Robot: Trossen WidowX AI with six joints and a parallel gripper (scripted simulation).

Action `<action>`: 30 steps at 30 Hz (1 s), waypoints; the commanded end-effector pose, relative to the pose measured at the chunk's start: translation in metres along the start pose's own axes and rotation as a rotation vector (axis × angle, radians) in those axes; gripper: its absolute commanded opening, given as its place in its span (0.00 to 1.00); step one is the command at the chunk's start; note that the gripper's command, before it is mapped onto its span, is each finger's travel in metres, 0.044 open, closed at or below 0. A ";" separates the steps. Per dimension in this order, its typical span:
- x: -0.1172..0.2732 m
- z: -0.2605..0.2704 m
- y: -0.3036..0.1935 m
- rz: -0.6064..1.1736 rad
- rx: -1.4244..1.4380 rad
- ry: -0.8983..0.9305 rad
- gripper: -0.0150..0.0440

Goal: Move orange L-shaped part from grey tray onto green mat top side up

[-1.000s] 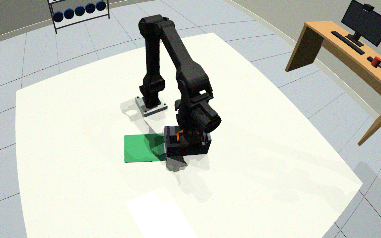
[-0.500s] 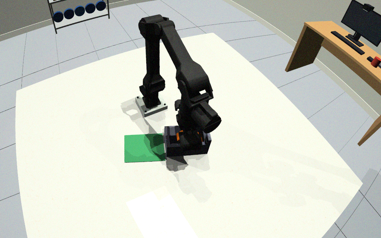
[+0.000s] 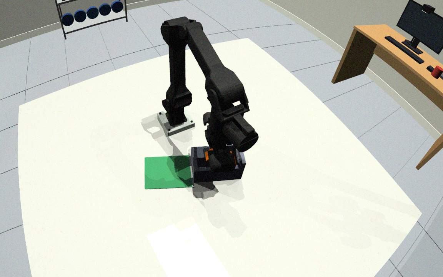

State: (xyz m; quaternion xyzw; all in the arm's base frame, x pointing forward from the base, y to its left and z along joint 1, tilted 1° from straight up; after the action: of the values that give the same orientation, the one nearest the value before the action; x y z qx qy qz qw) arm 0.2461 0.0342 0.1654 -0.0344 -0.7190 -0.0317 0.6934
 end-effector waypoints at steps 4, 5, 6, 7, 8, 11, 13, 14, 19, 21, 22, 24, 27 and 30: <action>0.013 -0.001 0.000 -0.004 0.004 -0.011 0.25; 0.015 -0.001 0.000 -0.004 0.004 -0.011 0.25; 0.016 -0.001 0.000 -0.004 0.004 -0.011 0.25; 0.018 -0.001 0.000 -0.004 0.004 -0.011 0.25; 0.019 -0.001 0.000 -0.004 0.004 -0.011 0.25; 0.024 -0.001 0.000 -0.004 0.004 -0.011 0.25; 0.027 -0.001 0.000 -0.004 0.004 -0.011 0.25; 0.029 -0.001 0.000 -0.004 0.004 -0.011 0.25; 0.037 0.000 0.000 -0.004 0.005 -0.011 0.25; 0.040 0.000 0.000 -0.004 0.005 -0.011 0.25; 0.042 0.000 0.000 -0.004 0.005 -0.011 0.25; 0.045 0.000 0.000 -0.004 0.005 -0.011 0.25; 0.049 0.000 0.000 -0.004 0.005 -0.011 0.25; 0.054 0.000 0.000 -0.004 0.005 -0.011 0.25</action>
State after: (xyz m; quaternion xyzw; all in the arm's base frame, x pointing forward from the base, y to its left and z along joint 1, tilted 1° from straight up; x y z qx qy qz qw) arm 0.2443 0.0341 0.2129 -0.0347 -0.7199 -0.0302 0.6926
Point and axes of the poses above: the point midway between the two fingers, 35 mm back from their tips, its own x axis back along the fingers, its own z axis across the jaws, y = z × x, the point moved 6 cm from there along x, back along the fingers, and after that the axes turned 12 degrees about x, right-handed, at the moved point
